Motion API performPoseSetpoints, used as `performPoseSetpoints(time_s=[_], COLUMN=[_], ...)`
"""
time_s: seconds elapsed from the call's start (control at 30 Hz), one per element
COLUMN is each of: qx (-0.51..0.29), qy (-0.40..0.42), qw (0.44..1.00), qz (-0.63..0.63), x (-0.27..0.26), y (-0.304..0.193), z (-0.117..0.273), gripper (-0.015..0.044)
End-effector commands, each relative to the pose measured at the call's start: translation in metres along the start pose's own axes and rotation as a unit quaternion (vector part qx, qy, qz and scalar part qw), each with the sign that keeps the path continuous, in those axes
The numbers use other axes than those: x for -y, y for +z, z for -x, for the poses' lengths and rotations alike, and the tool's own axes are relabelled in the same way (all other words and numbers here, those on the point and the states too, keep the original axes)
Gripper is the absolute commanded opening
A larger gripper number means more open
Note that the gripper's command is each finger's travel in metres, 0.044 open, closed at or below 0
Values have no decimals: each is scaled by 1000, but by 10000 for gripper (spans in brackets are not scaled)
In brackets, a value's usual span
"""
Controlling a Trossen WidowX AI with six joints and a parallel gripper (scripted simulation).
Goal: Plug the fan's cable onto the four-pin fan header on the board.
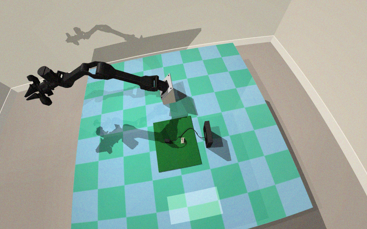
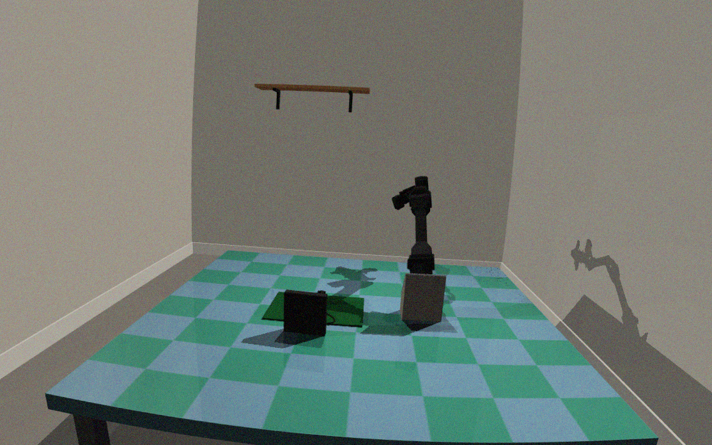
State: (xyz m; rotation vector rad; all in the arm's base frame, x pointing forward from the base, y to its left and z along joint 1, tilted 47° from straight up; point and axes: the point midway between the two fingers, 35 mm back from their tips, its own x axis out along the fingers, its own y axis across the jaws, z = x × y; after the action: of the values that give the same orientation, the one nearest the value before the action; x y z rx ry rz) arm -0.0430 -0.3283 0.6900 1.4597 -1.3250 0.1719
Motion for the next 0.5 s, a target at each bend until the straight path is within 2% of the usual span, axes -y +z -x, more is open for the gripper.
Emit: performPoseSetpoints(time_s=[0.0, 0.13, 0.4, 0.47], qx=[0, 15, 107, 130], qy=[0, -2, -41, -58], qw=[1000, 1000, 982, 974], qz=[0, -27, -152, -177], x=[0, 13, 109, 138], y=[0, 12, 62, 69], z=[0, -6, -31, -35], gripper=[109, 214, 424, 440])
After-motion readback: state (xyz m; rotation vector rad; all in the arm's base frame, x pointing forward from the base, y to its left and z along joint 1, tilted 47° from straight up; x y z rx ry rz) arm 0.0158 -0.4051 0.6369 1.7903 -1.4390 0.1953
